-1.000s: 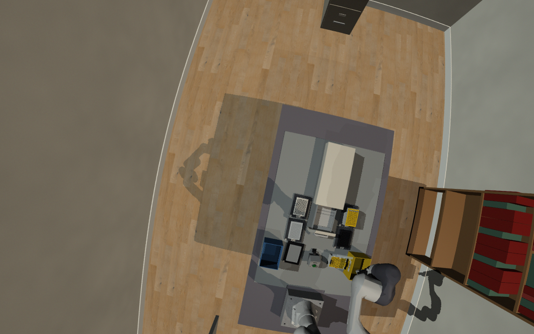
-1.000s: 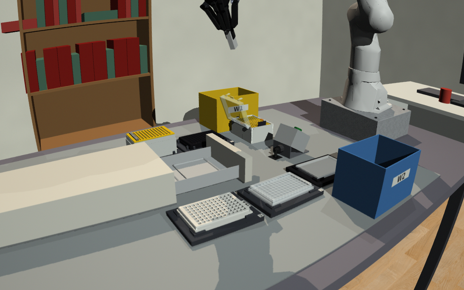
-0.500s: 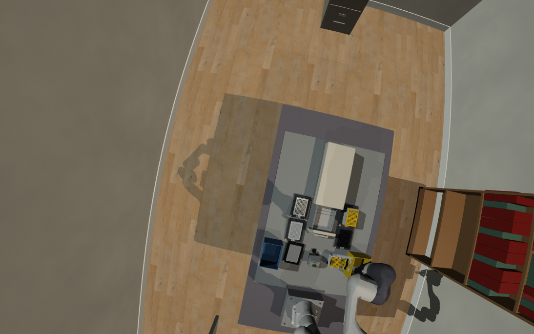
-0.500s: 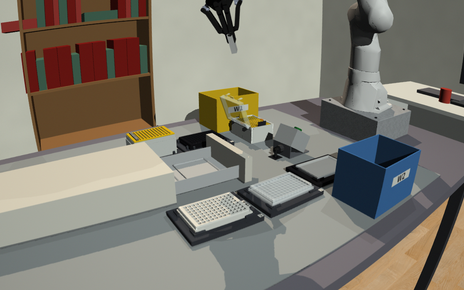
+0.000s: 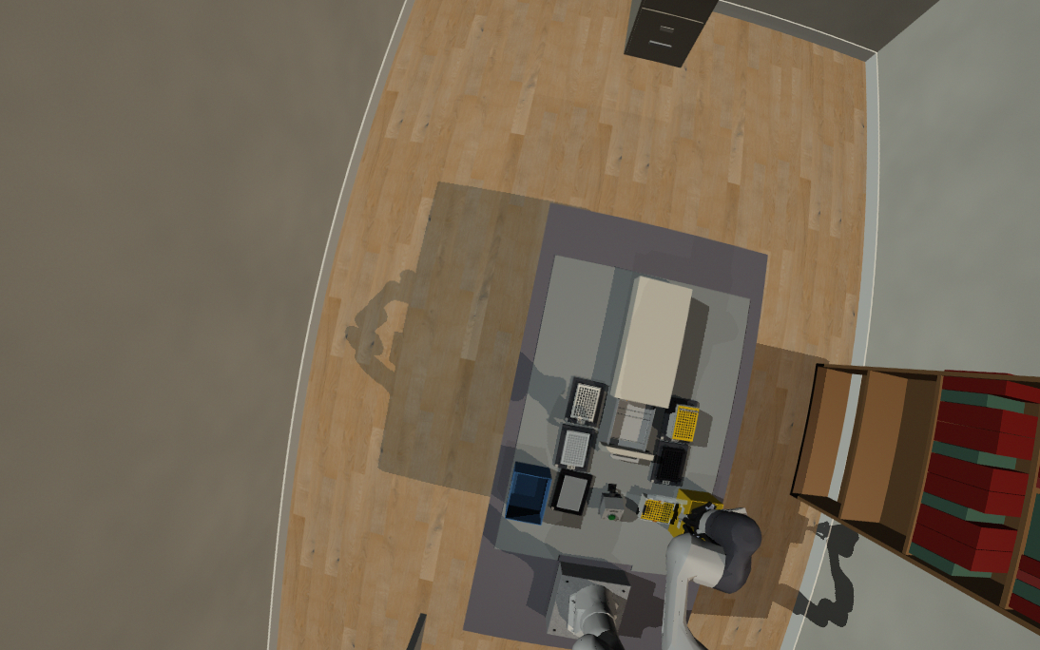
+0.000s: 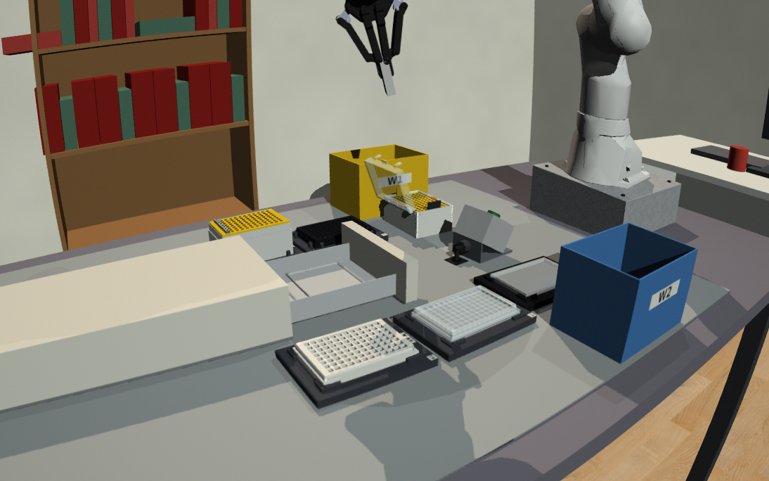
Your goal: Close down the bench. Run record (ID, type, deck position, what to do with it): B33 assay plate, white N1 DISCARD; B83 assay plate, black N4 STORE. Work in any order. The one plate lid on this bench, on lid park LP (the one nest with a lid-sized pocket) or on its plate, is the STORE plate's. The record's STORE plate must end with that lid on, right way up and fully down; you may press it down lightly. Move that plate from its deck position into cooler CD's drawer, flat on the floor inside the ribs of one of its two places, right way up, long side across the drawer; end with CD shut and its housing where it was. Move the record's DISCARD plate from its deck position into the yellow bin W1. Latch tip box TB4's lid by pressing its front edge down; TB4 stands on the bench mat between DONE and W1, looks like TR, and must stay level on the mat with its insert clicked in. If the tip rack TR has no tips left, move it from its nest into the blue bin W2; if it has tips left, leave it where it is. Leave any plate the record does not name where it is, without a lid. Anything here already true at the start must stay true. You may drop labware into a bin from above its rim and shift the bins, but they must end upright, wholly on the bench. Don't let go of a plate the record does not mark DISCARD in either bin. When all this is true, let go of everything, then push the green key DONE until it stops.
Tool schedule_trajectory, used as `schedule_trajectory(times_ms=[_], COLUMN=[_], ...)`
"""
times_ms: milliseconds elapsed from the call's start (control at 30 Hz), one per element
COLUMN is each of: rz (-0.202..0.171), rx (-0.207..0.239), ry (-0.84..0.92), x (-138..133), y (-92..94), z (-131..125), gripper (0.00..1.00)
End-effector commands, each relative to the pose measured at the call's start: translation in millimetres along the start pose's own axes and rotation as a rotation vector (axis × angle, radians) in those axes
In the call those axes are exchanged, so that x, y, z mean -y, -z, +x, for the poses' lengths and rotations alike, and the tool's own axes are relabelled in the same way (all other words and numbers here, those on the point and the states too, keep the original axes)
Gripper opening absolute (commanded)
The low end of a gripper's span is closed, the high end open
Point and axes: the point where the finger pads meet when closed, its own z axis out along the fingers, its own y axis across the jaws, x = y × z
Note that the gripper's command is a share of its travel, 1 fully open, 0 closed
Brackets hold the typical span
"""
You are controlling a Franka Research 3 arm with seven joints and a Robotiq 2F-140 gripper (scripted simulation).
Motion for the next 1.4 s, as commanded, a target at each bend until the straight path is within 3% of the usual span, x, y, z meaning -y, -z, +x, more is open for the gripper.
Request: schedule_trajectory(times_ms=[0, 1367], rz=[0.025, 0.156], rx=[0.013, 0.039], ry=[0.176, 0.899], x=[4, 1], y=[0.9, -6.9], z=[-8, -72], gripper=[0.00, 0.00])
